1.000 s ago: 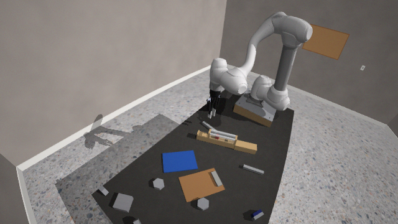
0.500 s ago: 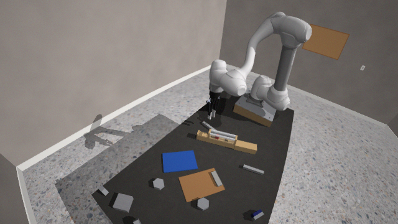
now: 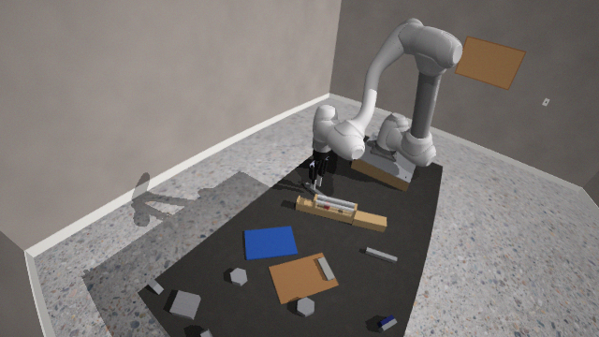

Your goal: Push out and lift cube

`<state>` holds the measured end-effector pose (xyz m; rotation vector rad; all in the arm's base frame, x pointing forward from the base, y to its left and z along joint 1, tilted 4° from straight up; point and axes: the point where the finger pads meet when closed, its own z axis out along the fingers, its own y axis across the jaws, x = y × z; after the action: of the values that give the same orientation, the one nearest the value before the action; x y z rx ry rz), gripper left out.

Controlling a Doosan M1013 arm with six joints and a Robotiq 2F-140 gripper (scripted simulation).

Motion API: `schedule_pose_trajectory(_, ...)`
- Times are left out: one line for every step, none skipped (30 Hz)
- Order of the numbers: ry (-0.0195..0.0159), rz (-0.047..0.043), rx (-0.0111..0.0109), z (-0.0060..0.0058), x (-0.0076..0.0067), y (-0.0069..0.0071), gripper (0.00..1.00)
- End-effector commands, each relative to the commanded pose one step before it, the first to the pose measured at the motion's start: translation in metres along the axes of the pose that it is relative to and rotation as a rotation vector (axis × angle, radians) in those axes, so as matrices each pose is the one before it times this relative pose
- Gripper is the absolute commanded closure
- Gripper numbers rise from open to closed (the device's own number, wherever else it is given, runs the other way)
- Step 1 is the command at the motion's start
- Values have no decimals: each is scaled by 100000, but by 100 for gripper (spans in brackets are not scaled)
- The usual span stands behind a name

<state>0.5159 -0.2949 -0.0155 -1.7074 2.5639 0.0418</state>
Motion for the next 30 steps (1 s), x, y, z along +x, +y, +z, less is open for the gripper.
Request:
schedule_pose_trajectory(-171,-578,584,831,-301,-161,77)
schedule_pose_trajectory(0,0,0,6,0,0,77)
schedule_pose_trajectory(0,0,0,3,0,0,77)
schedule_pose_trajectory(0,0,0,0,0,0,77)
schedule_pose_trajectory(0,0,0,0,0,0,77)
schedule_pose_trajectory(0,0,0,22,0,0,77)
schedule_pose_trajectory(0,0,0,53,0,0,77)
schedule_pose_trajectory(0,0,0,91,0,0,77)
schedule_pose_trajectory(0,0,0,131,0,1,77)
schedule_pose_trajectory(0,0,0,170,0,1,77)
schedule_pose_trajectory(0,0,0,202,0,0,77)
schedule_pose_trajectory(0,0,0,227,0,0,77)
schedule_pose_trajectory(0,0,0,242,0,0,77)
schedule_pose_trajectory(0,0,0,246,0,0,77)
schedule_pose_trajectory(0,0,0,240,0,0,77)
schedule_pose_trajectory(0,0,0,223,0,0,77)
schedule_pose_trajectory(0,0,0,197,0,0,77)
schedule_pose_trajectory(0,0,0,164,0,0,77)
schedule_pose_trajectory(0,0,0,127,0,0,77)
schedule_pose_trajectory(0,0,0,88,0,0,77)
schedule_pose_trajectory(0,0,0,0,0,0,77)
schedule_pose_trajectory(0,0,0,0,0,0,77)
schedule_pose_trajectory(0,0,0,51,0,0,77)
schedule_pose_trajectory(0,0,0,21,0,0,77)
schedule_pose_trajectory(0,0,0,3,0,0,77)
schedule_pose_trajectory(0,0,0,0,0,0,77)
schedule_pose_trajectory(0,0,0,0,0,0,77)
schedule_pose_trajectory(0,0,0,0,0,0,77)
schedule_pose_trajectory(0,0,0,0,0,0,77)
schedule_pose_trajectory(0,0,0,0,0,0,77)
